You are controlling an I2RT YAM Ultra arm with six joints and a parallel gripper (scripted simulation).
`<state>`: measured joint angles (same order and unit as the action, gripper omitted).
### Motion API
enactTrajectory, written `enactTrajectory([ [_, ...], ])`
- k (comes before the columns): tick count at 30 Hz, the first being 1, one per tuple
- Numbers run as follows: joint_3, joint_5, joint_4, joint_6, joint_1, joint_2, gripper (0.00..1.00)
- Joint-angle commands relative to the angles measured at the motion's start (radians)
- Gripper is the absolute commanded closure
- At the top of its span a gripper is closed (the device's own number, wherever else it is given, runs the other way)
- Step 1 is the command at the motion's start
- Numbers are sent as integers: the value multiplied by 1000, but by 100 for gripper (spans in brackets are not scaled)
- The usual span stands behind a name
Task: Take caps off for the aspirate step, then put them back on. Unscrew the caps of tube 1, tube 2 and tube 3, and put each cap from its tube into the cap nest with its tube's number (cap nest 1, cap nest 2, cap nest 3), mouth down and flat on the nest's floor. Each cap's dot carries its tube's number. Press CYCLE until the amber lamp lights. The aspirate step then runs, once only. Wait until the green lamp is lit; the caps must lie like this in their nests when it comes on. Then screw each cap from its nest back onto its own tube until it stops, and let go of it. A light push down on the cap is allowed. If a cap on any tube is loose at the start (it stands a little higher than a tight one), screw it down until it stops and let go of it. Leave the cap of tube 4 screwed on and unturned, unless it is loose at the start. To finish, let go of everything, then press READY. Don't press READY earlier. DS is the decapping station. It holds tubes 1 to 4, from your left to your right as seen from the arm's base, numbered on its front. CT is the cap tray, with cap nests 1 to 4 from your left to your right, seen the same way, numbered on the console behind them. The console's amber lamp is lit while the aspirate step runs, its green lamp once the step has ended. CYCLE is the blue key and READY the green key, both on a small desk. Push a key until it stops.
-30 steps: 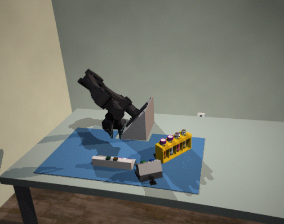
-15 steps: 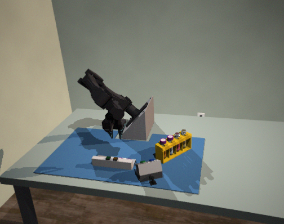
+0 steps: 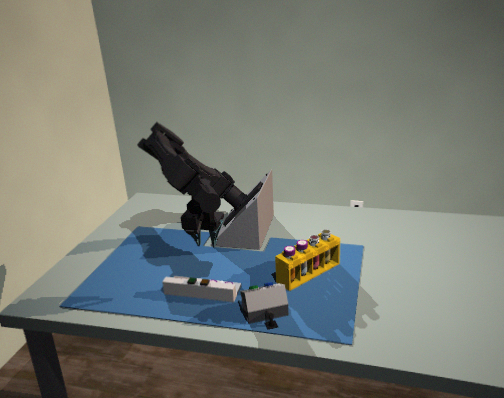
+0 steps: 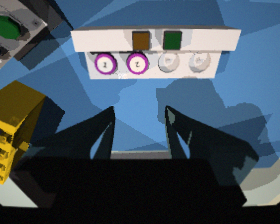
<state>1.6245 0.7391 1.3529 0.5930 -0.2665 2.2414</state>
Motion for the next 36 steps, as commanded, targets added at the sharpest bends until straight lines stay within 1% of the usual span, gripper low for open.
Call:
enactTrajectory([
  [1,5,1,0,1,-22,-4,53],
  [16,5,1,0,1,-22,-4,53],
  [17,-5,-6,-7,103,-37,5,51],
  [20,-28,-25,-25,410,-84,37,51],
  [21,-28,-25,-24,410,-84,37,51],
  [23,-36,-39,-32,598,-115,63,51],
  [24,-39,-39,-35,614,-115,61,51],
  [25,-40,-47,-38,700,-131,75,51],
  [26,-42,-46,-40,715,-131,74,51],
  [27,-44,-54,-44,803,-147,88,51],
  [30,-46,-77,-57,863,-194,132,51],
  [32,-46,-77,-57,863,-194,132,51],
  [36,-32,-110,-70,930,-256,198,51],
])
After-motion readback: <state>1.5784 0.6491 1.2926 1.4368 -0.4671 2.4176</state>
